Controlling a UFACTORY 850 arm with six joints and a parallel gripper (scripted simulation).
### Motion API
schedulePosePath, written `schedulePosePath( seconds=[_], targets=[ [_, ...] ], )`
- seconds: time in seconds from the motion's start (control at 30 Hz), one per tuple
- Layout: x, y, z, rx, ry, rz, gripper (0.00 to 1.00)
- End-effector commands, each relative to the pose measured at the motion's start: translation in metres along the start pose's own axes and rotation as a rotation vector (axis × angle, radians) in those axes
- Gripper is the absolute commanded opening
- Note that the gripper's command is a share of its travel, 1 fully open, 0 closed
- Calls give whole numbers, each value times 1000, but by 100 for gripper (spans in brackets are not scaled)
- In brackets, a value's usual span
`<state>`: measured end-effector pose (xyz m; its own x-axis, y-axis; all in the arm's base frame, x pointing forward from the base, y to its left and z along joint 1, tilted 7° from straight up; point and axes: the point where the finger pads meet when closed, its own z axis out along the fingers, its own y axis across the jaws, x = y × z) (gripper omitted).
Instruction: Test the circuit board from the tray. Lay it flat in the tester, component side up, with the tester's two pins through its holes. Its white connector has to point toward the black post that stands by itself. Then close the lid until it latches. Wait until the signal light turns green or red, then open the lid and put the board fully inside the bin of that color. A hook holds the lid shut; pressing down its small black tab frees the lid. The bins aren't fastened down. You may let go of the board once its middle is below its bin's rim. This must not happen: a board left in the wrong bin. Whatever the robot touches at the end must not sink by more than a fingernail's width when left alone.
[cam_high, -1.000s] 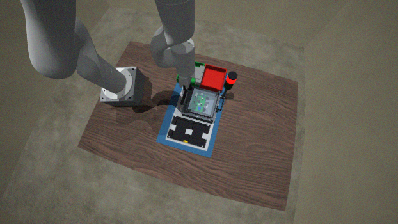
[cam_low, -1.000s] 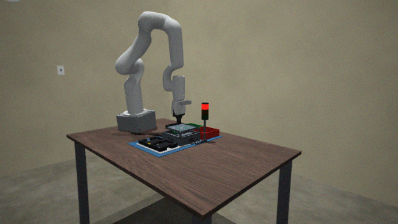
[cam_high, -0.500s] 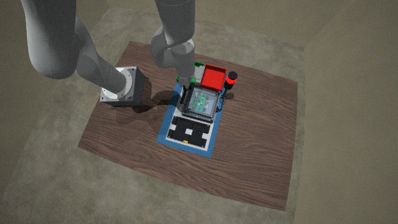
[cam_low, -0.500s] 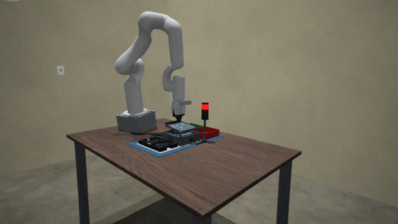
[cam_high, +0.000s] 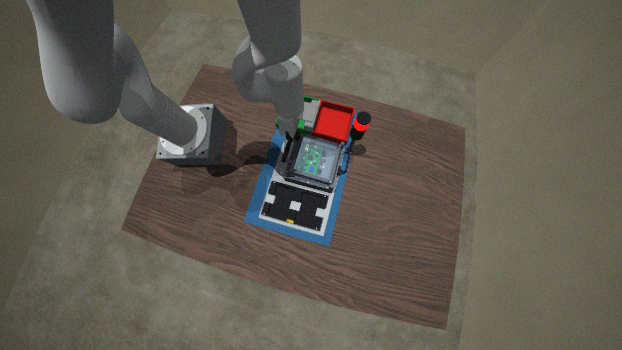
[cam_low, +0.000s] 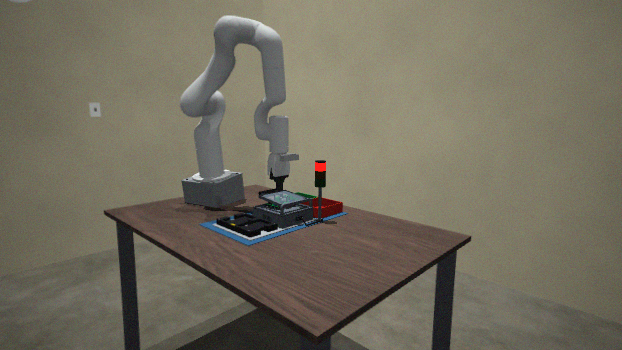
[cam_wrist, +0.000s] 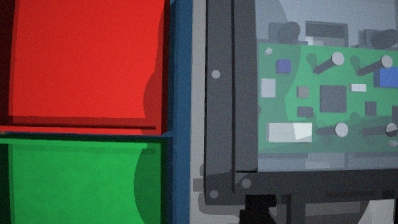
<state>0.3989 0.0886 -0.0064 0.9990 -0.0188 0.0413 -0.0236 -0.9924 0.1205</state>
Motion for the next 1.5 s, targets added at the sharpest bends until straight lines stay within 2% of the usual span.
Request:
schedulePosePath(
  seconds=[0.0,0.53,1.1,1.47],
  targets=[
    [1,0,-14,-2,-7,0,0],
    [1,0,-48,-2,-7,0,0],
    [1,0,-49,-2,-7,-10,0],
    [1,0,-49,-1,-8,-123,0]
  ],
)
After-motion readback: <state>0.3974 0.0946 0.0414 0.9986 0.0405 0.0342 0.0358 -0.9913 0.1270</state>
